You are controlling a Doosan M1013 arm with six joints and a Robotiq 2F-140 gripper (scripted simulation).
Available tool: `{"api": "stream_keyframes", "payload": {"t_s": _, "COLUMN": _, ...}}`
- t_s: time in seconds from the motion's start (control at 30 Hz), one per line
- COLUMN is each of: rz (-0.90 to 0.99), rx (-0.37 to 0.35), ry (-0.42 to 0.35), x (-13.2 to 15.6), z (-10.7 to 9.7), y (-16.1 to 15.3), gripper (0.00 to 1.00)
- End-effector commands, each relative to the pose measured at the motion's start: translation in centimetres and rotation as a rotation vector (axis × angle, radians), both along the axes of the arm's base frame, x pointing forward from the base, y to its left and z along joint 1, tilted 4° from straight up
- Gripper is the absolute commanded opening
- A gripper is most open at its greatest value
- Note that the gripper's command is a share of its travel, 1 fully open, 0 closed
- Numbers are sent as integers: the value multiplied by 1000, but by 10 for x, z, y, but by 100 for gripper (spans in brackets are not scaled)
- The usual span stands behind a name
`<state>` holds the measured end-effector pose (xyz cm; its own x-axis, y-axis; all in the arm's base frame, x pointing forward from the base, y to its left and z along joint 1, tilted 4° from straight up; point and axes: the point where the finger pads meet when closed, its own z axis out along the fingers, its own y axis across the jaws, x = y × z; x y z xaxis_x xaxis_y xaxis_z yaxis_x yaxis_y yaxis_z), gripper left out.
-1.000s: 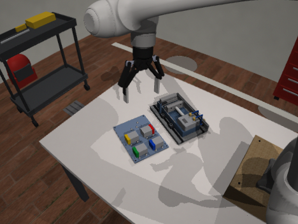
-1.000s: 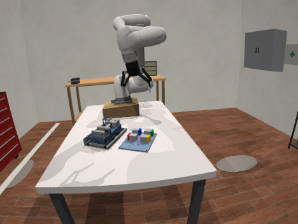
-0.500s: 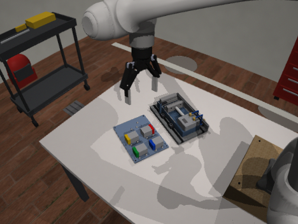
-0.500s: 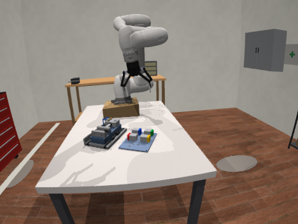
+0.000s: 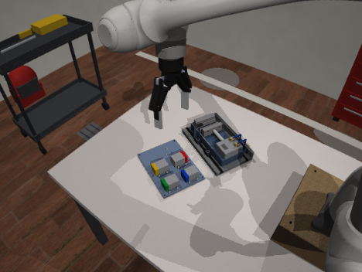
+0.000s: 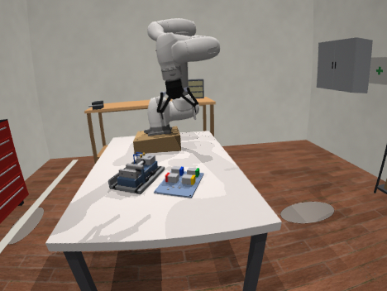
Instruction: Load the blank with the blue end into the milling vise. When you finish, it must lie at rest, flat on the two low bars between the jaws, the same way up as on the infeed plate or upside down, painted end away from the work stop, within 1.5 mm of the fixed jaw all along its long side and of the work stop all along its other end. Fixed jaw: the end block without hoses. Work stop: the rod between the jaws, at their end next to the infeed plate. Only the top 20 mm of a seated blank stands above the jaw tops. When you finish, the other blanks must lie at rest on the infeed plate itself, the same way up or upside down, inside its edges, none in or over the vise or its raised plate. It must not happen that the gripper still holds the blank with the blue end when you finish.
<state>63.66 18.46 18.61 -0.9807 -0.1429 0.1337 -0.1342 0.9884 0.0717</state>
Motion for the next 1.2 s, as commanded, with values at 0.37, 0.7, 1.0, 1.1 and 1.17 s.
{"api": "stream_keyframes", "payload": {"t_s": 0.37, "rz": 175, "rx": -2, "ry": -14, "x": 0, "z": 0, "y": 0, "gripper": 100}}
{"api": "stream_keyframes", "payload": {"t_s": 0.7, "rz": 328, "rx": -3, "ry": -25, "x": 0, "z": 0, "y": 0, "gripper": 100}}
{"api": "stream_keyframes", "payload": {"t_s": 1.0, "rz": 414, "rx": -5, "ry": -32, "x": 0, "z": 0, "y": 0, "gripper": 100}}
{"api": "stream_keyframes", "payload": {"t_s": 1.1, "rz": 460, "rx": -5, "ry": -35, "x": 0, "z": 0, "y": 0, "gripper": 100}}
{"api": "stream_keyframes", "payload": {"t_s": 1.17, "rz": 490, "rx": -6, "ry": -38, "x": 0, "z": 0, "y": 0, "gripper": 100}}
